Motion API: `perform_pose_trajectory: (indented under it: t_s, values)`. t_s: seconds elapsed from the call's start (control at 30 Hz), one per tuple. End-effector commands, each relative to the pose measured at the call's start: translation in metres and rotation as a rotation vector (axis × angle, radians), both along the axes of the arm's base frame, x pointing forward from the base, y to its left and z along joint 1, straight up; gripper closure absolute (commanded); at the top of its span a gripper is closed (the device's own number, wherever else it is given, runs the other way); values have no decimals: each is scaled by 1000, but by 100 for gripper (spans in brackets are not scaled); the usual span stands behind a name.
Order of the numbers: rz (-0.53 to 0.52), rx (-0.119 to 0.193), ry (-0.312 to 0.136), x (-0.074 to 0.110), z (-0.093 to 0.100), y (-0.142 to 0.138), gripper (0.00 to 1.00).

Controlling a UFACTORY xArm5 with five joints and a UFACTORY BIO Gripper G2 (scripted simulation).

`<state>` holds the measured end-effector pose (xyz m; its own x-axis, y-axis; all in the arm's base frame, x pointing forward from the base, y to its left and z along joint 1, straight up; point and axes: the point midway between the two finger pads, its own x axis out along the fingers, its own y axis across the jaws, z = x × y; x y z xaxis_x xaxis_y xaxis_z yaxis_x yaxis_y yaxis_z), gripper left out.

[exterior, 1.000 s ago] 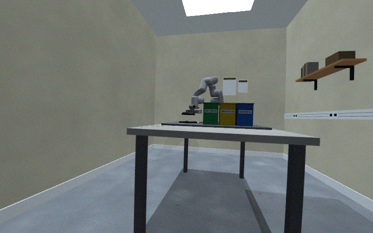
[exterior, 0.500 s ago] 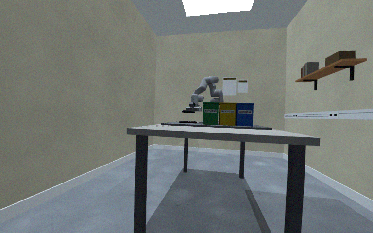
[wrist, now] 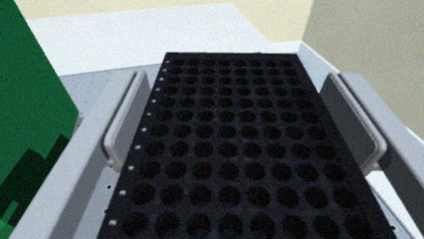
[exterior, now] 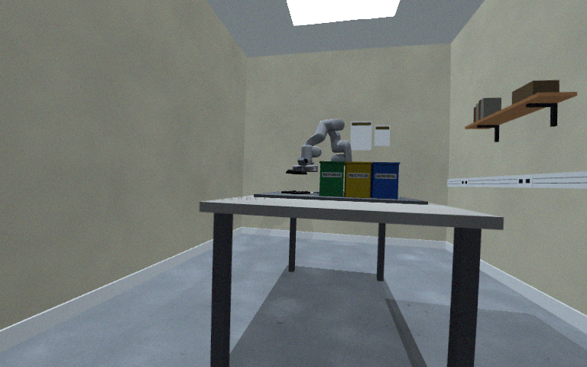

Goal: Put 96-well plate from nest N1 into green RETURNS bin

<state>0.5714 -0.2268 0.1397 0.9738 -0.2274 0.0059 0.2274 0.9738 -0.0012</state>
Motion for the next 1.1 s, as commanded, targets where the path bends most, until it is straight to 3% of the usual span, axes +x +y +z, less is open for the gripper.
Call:
perform_pose_trajectory:
  t_s: [0.0,1.07]
  values:
    - [0,-2,-4,1,11,0,100]
    - [0,-2,-4,1,58,0,100]
